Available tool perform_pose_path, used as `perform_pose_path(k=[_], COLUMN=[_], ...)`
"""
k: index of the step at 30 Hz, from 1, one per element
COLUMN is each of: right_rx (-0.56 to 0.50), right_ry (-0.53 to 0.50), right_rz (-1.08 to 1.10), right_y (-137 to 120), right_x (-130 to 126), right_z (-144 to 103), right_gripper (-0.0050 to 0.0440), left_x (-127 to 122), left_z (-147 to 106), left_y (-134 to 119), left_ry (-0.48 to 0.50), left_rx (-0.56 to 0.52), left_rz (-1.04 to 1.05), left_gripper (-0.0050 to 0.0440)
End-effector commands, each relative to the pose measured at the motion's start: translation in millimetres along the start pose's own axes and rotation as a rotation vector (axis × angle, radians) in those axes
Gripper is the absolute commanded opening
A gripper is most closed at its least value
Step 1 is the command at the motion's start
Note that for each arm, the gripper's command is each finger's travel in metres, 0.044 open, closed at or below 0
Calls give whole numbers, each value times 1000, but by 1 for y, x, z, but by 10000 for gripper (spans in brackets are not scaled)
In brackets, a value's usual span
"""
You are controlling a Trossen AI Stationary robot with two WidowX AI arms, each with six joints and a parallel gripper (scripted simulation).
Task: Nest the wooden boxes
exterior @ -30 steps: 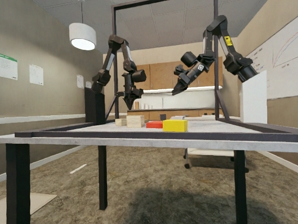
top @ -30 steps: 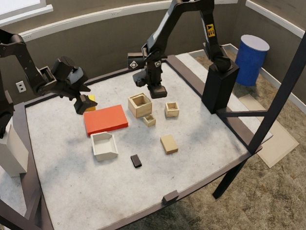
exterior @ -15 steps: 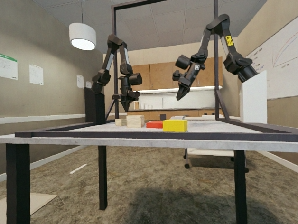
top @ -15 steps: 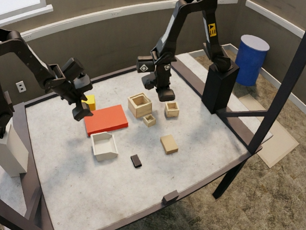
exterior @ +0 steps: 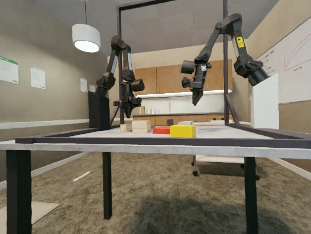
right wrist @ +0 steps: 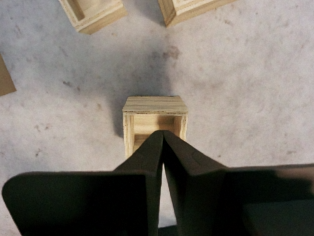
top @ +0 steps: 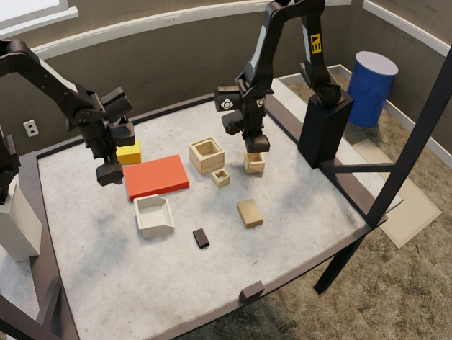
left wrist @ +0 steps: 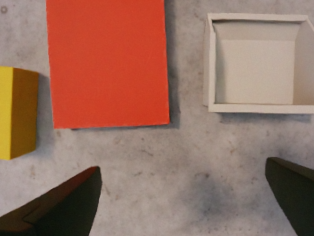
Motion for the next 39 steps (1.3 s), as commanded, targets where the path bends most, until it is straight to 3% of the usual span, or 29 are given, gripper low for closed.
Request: perform_pose_path(k=[1,7,14,28,39], right_rx=[-20,-19,-17,-8,-9], right_ry=[-5,-5,-4,-4,-3], right_rz=[10,20,23,24,22], right_y=[-8,-17,-18,-19,-18], right_x=[4,7,7,8,7], right_z=[-1,1,2,39,48], right_gripper=[-50,-50,-50,-50,-50], left_x=[-8,-12,-12,-12,-12], left_z=[-13,-20,-19,-19,-19], left_y=[4,0,-4,-4,-4], left_ry=[5,5,3,3,3], left_rx=[74,165,200,200,200], left_rz=[41,67,63,63,63], left_gripper=[400,400,400,400,400])
Point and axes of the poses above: on each arm, the point midway between the two fingers, 35 mm back from their tips, its own z axis out along the fingers, its own x axis across the jaws, y = z × x, the point moved 10 cm from there along -z, back along the fingers, and after that the axes turned 11 degrees about -z, right-handed, at the moved point
